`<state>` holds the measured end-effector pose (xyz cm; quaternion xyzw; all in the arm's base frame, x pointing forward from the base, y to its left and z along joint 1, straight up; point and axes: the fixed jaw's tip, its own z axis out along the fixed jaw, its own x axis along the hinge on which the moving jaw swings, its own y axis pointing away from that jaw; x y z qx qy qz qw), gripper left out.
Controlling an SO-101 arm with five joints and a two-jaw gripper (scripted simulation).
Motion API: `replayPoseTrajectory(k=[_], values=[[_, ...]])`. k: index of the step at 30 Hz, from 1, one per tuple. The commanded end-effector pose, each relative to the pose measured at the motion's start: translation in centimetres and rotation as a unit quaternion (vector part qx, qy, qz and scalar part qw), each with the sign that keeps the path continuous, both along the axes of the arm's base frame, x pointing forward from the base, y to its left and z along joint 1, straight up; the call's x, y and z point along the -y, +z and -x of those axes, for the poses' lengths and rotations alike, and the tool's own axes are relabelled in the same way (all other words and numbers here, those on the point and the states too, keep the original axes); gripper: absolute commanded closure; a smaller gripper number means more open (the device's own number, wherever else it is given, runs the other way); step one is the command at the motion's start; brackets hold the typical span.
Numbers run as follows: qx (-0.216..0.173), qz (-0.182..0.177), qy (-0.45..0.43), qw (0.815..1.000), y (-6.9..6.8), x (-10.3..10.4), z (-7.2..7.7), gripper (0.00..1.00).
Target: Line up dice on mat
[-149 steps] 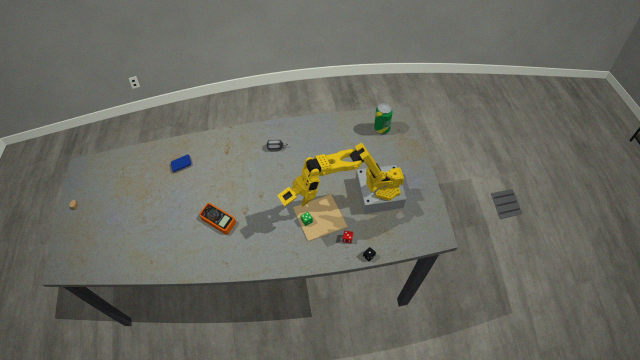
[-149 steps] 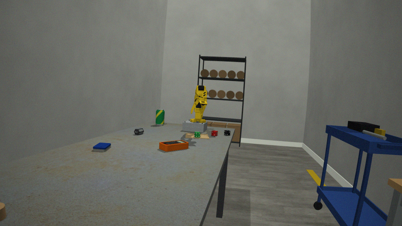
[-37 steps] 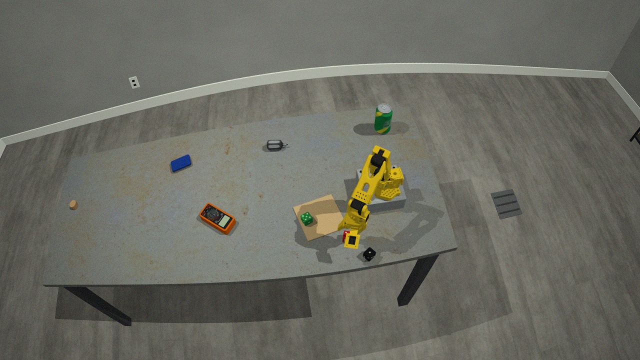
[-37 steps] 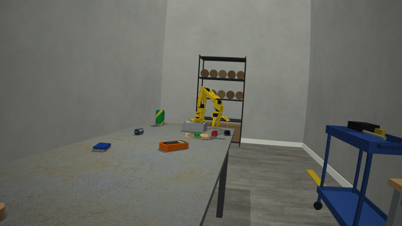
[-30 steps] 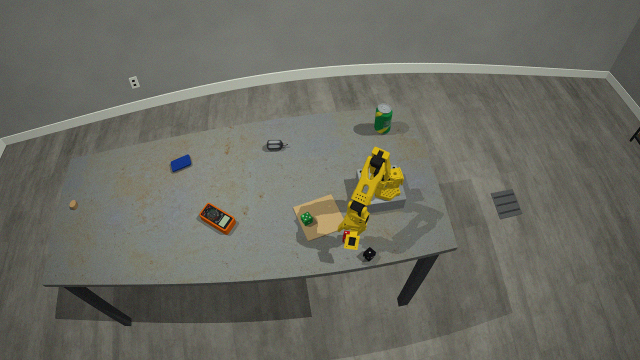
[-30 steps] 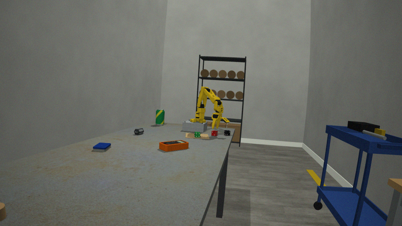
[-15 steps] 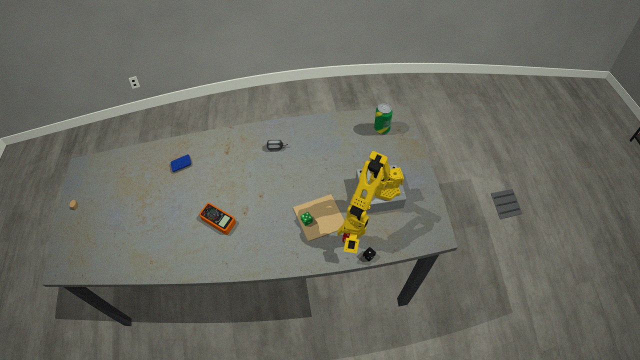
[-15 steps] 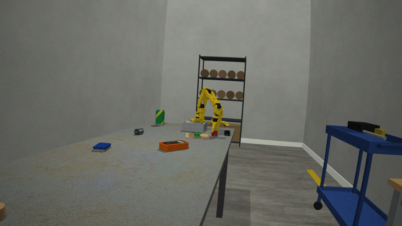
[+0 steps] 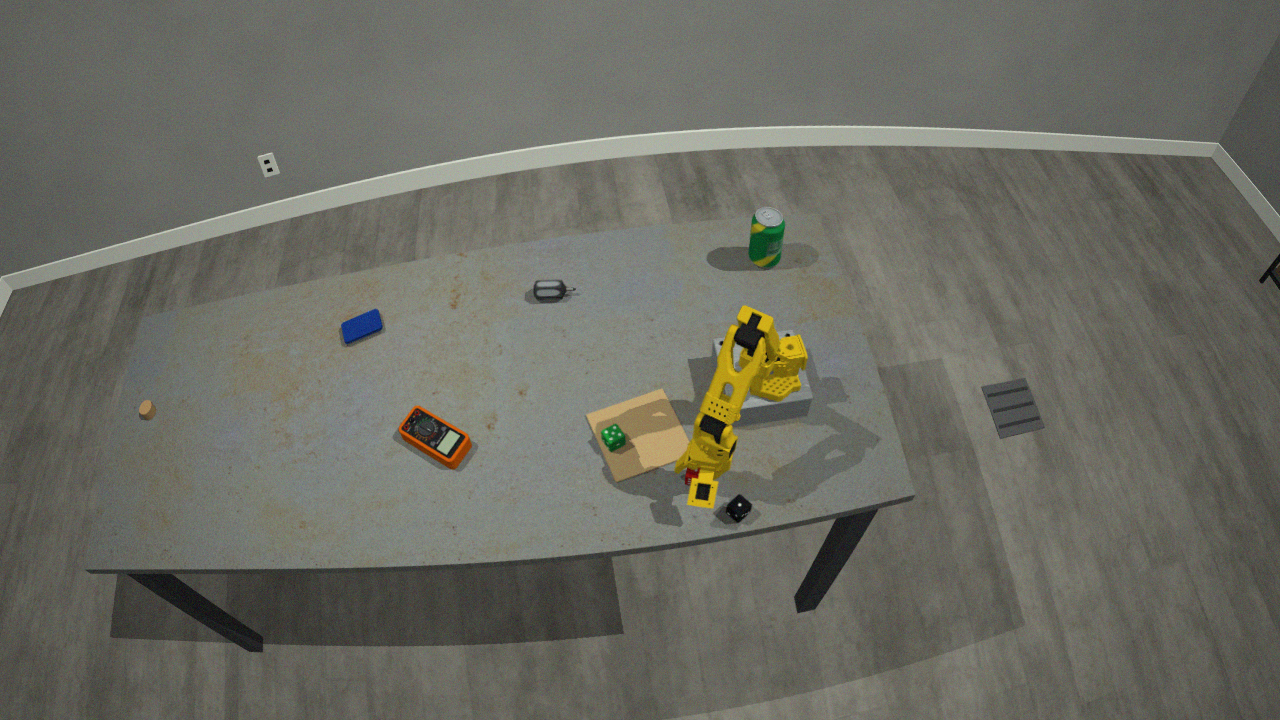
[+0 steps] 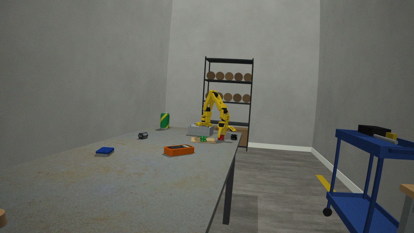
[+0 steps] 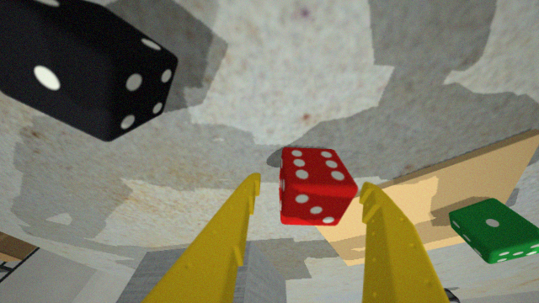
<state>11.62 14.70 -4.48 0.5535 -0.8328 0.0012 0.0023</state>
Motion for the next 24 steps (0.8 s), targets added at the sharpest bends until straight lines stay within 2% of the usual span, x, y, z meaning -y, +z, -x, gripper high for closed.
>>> replayPoseTrajectory(k=[1,17,24], values=[[-0.008,0.009,0.007,1.0,-0.42,0.31,0.5,0.65],[-0.008,0.009,0.007,1.0,-0.43,0.39,0.29,0.69],[-0.009,0.009,0.007,1.0,-0.43,0.49,0.02,0.74]])
